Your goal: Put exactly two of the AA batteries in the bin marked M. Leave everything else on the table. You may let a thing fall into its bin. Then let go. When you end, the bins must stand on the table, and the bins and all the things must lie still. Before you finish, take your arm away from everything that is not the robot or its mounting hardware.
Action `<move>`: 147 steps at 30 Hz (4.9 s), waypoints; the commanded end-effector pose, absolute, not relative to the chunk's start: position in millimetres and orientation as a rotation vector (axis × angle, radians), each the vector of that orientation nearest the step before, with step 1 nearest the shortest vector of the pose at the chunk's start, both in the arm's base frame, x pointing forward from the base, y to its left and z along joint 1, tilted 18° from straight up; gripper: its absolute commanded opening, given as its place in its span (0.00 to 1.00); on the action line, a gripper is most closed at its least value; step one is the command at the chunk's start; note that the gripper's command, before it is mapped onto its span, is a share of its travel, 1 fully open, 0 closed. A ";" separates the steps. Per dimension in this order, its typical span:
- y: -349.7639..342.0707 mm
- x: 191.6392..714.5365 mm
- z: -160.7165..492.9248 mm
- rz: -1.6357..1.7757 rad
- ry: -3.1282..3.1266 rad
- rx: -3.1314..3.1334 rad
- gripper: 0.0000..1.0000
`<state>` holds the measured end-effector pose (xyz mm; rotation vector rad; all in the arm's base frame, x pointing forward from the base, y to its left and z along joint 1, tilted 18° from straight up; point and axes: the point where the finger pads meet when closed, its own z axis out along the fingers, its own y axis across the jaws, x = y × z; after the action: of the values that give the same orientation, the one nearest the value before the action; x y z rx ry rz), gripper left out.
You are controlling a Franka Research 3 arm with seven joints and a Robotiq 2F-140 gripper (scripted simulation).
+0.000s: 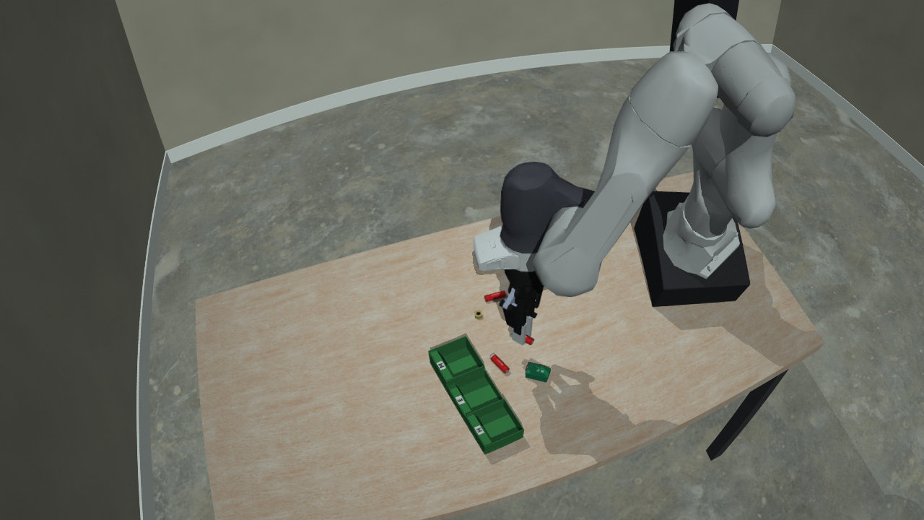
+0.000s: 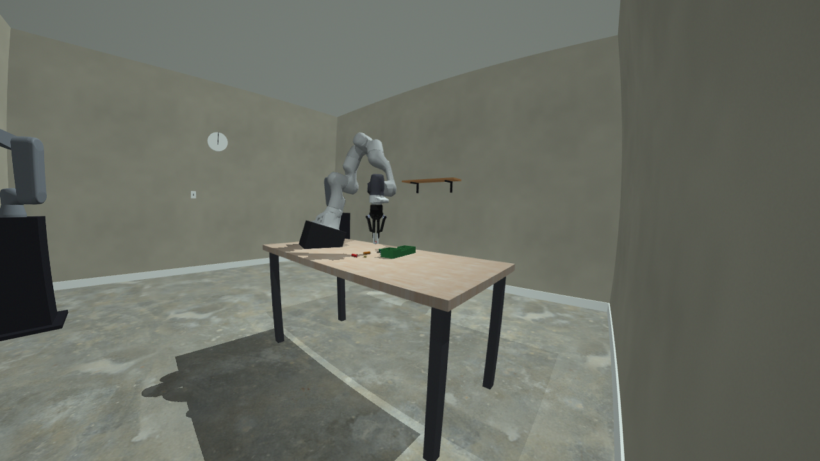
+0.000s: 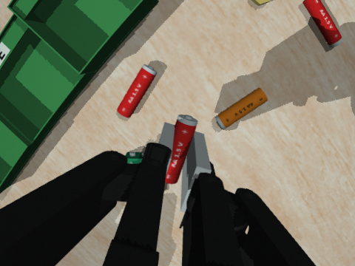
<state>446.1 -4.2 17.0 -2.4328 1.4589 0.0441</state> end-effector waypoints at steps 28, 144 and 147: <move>-3.7 444.9 16.9 0.050 1.468 -2.429 0.05; -29.7 568.9 32.6 0.147 1.985 -2.045 0.05; -29.9 569.2 32.6 0.147 1.985 -2.045 0.05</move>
<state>568.9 -30.0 32.5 -2.0567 1.9698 0.1411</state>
